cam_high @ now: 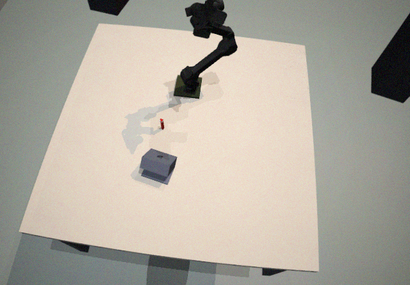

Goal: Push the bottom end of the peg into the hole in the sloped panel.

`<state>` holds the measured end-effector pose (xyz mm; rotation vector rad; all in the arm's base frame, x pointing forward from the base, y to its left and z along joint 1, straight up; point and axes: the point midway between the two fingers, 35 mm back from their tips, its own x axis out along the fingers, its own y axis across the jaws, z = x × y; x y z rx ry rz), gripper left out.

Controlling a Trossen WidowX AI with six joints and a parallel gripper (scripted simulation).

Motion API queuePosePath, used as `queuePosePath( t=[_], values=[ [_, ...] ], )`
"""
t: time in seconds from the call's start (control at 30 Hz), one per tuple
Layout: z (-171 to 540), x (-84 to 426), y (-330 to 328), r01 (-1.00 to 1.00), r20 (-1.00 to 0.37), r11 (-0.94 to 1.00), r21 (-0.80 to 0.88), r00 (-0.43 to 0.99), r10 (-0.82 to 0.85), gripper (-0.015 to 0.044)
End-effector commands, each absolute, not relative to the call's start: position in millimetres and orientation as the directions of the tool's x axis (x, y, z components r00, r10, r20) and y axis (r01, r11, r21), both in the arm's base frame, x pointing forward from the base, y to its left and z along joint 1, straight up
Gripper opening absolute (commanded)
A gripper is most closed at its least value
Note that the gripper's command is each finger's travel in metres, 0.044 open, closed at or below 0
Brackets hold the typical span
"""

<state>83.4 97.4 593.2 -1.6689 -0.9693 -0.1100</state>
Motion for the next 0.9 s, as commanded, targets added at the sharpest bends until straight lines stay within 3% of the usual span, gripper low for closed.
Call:
queuePosePath(
  t=[0.0, 0.5, 0.87],
  values=[
    [599.5, 101.4, 68.9, 0.633, 0.584, 0.068, -0.771, 0.661, 0.471, 0.0440],
    [588.8, 169.4, 0.6, 0.542, 0.588, 0.227, -0.809, 0.741, 0.325, 0.0440],
    [549.2, 241.4, -49.0, 0.389, 0.466, 0.342, -0.855, 0.866, 0.179, 0.0440]
  ],
)
